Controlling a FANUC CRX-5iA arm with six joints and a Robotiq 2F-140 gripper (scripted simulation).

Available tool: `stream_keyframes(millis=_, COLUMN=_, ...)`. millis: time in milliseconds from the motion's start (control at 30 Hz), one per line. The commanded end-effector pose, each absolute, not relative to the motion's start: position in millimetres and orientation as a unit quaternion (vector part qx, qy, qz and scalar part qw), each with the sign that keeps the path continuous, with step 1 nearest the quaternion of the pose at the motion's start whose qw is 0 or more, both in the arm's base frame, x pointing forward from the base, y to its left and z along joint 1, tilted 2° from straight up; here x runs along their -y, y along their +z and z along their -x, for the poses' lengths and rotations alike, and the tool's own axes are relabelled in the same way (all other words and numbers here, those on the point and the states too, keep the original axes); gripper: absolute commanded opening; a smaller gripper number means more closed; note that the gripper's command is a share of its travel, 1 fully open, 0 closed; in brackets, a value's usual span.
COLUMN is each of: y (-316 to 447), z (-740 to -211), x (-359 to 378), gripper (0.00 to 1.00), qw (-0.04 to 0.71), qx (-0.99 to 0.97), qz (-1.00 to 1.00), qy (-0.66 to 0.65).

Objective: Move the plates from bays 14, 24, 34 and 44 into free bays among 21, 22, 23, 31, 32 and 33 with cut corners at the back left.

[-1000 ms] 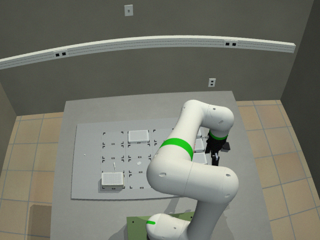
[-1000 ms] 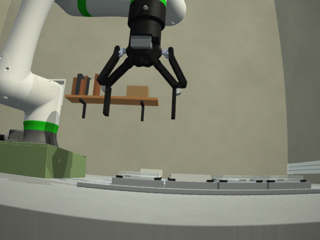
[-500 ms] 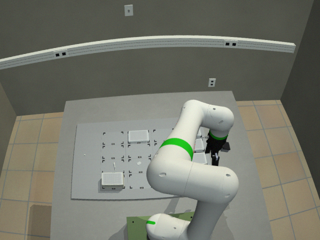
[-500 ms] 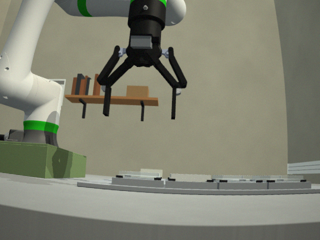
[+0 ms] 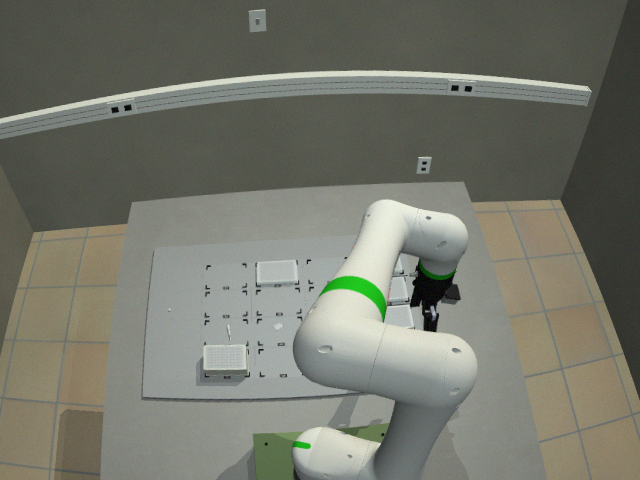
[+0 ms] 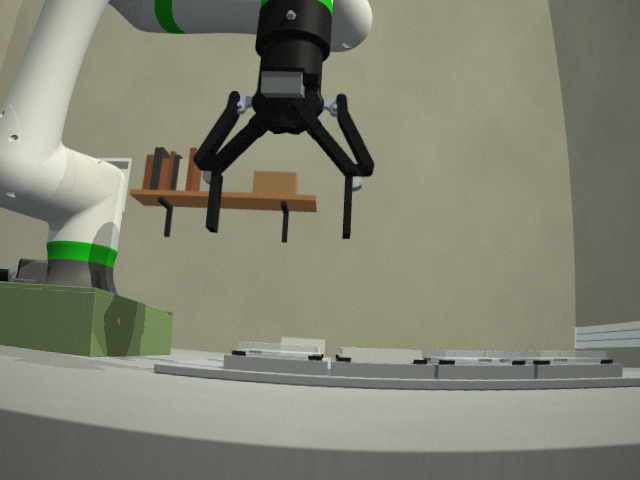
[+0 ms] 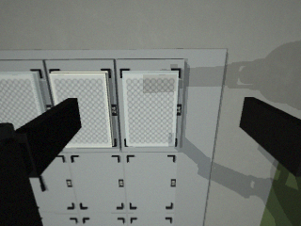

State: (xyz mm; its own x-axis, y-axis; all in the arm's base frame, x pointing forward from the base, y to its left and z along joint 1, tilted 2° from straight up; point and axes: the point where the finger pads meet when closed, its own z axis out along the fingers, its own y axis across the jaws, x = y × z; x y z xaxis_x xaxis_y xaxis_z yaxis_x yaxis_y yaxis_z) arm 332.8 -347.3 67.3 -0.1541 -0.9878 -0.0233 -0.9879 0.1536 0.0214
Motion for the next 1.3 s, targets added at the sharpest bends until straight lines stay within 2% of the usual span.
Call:
stream_keyframes(millis=0, y=68, z=-333, x=348, gripper=1.00, qw=0.002, qx=-0.759, qz=0.650, qy=0.015)
stream_keyframes(millis=167, y=68, z=-333, x=348, gripper=1.00, qw=0.002, qx=-0.759, qz=0.650, qy=0.015)
stream_keyframes(millis=1267, y=66, z=-439, x=364, gripper=1.00, qw=0.002, qx=-0.759, qz=0.650, qy=0.015)
